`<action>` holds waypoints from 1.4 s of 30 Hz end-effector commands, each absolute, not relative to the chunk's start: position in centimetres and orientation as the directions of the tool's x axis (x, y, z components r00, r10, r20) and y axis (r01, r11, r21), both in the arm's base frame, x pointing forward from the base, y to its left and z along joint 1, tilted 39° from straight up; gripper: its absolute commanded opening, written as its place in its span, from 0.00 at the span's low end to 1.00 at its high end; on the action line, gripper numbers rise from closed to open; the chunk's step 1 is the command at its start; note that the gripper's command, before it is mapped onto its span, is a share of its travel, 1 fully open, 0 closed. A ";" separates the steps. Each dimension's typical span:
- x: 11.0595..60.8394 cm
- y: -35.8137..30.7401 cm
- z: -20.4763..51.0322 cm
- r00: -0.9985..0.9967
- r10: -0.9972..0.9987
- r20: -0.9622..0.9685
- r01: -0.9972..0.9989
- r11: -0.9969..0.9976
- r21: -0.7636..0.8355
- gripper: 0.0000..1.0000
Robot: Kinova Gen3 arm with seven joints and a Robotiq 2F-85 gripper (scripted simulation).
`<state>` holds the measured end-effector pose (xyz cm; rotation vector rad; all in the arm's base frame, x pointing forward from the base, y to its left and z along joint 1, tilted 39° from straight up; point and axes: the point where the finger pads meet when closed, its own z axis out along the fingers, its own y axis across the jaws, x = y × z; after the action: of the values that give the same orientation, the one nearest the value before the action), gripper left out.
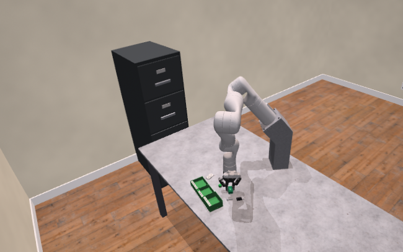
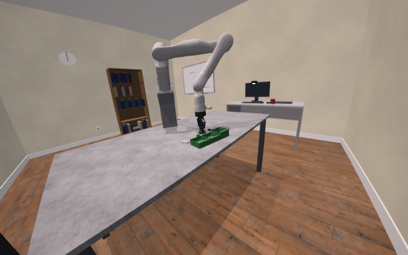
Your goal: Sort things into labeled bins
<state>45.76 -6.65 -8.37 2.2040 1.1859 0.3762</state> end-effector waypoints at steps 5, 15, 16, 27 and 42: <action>45.8 -6.6 -8.4 0.560 0.828 -0.033 0.657 -0.420 0.626 0.22; 45.8 -6.6 -8.4 0.560 0.828 -0.033 0.657 -0.420 0.626 0.22; 45.8 -6.6 -8.4 0.560 0.828 -0.033 0.657 -0.420 0.626 0.22; 45.4 -6.4 -7.8 0.560 0.828 -0.033 0.657 -0.420 0.626 0.22; 43.3 -4.8 -4.5 0.560 0.828 -0.033 0.657 -0.420 0.626 0.22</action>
<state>43.35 -5.61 -5.22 2.2039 1.1806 0.3617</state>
